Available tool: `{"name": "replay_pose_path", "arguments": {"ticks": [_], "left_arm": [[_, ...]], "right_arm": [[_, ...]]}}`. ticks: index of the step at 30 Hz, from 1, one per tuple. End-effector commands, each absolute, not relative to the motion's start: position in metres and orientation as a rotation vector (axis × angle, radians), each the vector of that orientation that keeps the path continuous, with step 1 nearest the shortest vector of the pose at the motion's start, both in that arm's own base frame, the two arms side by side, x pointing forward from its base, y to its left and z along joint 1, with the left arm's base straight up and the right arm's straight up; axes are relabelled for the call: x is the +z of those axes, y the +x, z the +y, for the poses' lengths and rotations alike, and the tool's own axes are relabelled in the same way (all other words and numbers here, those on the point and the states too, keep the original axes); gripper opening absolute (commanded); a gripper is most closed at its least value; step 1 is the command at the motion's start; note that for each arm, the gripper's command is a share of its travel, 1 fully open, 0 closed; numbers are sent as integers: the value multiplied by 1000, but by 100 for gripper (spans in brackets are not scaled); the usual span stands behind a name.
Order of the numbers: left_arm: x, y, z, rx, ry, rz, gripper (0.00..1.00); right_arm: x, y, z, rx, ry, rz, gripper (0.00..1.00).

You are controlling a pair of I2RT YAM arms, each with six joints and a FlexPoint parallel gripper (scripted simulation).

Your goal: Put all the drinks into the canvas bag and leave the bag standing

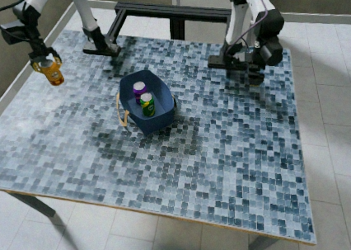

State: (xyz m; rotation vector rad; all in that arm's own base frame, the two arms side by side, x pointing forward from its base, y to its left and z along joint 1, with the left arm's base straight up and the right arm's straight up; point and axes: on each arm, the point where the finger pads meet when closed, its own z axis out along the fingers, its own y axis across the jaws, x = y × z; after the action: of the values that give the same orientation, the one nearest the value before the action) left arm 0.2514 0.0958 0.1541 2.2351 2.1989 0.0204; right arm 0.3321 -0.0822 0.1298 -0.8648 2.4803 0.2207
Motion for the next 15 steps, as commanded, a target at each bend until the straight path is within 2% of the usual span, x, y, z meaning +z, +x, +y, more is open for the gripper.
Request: {"name": "replay_pose_path", "arguments": {"ticks": [1,15], "left_arm": [[169,260,97,117,2226,2165,100],[169,260,97,117,2226,2165,100]], "right_arm": [[169,339,-82,180,-856,2411,67],[173,346,-87,124,-862,2372,67]]}}
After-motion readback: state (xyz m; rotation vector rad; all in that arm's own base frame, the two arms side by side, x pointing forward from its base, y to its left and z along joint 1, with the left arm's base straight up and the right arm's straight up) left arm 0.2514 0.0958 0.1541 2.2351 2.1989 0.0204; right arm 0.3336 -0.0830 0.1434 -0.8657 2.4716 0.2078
